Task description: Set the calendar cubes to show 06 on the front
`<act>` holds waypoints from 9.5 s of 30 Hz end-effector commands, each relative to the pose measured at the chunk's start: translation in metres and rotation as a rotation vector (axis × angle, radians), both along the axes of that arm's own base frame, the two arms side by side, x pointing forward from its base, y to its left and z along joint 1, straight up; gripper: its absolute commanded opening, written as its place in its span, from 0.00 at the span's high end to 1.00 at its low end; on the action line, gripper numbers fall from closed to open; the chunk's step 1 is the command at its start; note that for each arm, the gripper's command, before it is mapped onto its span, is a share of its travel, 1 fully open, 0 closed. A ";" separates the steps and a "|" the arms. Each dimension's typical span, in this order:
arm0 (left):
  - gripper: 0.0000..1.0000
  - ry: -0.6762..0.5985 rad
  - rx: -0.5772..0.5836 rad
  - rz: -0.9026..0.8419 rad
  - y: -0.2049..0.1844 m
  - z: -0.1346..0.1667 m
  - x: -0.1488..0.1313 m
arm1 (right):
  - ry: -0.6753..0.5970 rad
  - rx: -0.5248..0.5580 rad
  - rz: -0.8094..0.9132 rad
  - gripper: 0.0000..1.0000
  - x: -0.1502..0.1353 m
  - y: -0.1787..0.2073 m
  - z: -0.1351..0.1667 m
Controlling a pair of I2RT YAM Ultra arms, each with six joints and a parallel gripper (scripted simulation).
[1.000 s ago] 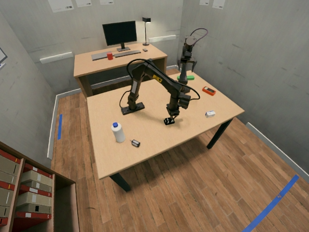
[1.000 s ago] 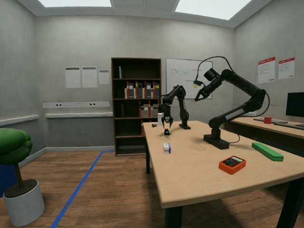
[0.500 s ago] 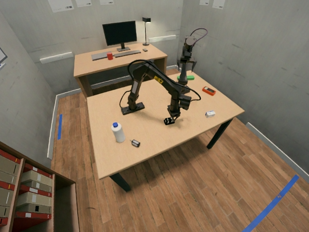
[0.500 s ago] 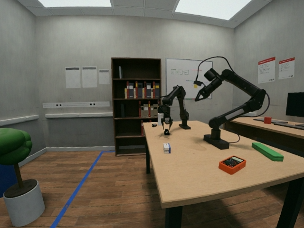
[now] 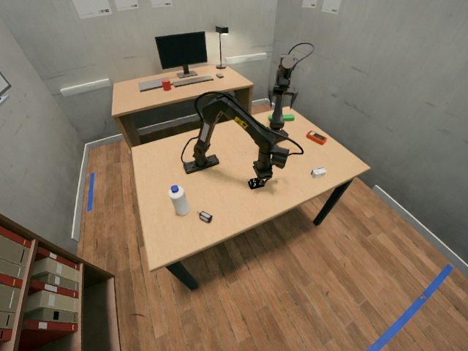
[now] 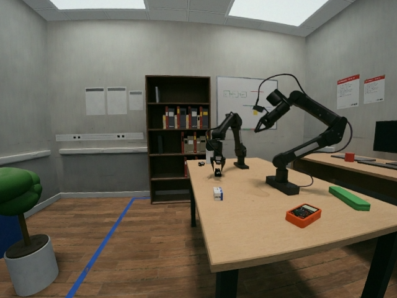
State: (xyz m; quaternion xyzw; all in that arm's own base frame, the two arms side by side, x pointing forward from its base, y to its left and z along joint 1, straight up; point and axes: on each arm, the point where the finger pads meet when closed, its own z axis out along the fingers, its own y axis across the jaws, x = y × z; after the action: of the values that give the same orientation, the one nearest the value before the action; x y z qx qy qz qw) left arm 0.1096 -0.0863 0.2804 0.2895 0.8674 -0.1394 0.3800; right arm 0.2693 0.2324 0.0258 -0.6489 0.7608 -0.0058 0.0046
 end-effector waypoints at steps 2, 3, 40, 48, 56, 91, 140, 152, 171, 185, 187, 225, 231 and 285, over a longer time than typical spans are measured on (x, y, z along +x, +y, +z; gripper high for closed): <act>0.00 -0.032 -0.030 -0.007 0.002 0.012 -0.004 | 0.017 0.001 0.010 0.53 -0.005 0.002 -0.007; 0.00 -0.032 -0.030 -0.007 0.002 0.012 -0.004 | 0.017 0.000 0.010 0.53 -0.005 0.002 -0.007; 0.00 -0.028 -0.034 -0.014 0.001 0.012 -0.005 | 0.002 0.014 0.005 0.74 0.002 0.000 0.054; 0.00 -0.093 -0.104 -0.028 -0.018 0.020 0.009 | 0.018 0.000 0.005 0.74 -0.002 -0.004 0.059; 0.00 -0.183 -0.206 -0.126 -0.063 -0.009 0.027 | 0.007 0.009 0.005 0.74 0.000 -0.002 0.073; 0.00 -0.189 -0.240 -0.340 -0.116 -0.119 0.011 | -0.001 0.011 0.000 0.74 -0.029 -0.166 0.006; 0.00 -0.189 -0.240 -0.340 -0.116 -0.119 0.011 | -0.003 0.008 -1.841 0.74 -0.025 -0.165 0.009; 0.00 -0.189 -0.240 -0.340 -0.116 -0.119 0.011 | 0.000 -0.003 -2.252 0.74 -0.026 -0.166 0.006; 0.00 -0.189 -0.240 -0.340 -0.116 -0.119 0.011 | 0.000 -0.003 -2.436 0.74 -0.025 -0.167 0.006; 0.00 -0.189 -0.240 -0.340 -0.116 -0.119 0.011 | -0.002 0.016 -2.438 0.74 -0.020 -0.166 0.000; 0.00 -0.189 -0.240 -0.340 -0.116 -0.119 0.011 | -0.002 0.009 -2.437 0.74 -0.022 -0.166 -0.001; 0.00 -0.189 -0.240 -0.340 -0.116 -0.119 0.011 | -0.001 0.002 -2.430 0.74 -0.027 -0.165 -0.007; 0.00 -0.189 -0.240 -0.340 -0.116 -0.119 0.011 | -0.014 0.026 -2.430 0.44 -0.025 -0.168 -0.002; 0.00 -0.185 -0.221 -0.270 -0.080 -0.085 0.007 | 0.037 -0.111 -1.620 0.00 -0.024 -0.152 0.053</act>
State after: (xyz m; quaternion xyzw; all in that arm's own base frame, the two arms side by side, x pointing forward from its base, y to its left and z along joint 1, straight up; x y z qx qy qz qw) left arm 0.1176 -0.1767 0.1839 0.3820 0.7599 -0.2580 0.4584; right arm 0.2428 0.0787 0.0748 0.2033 0.9781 -0.0258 -0.0354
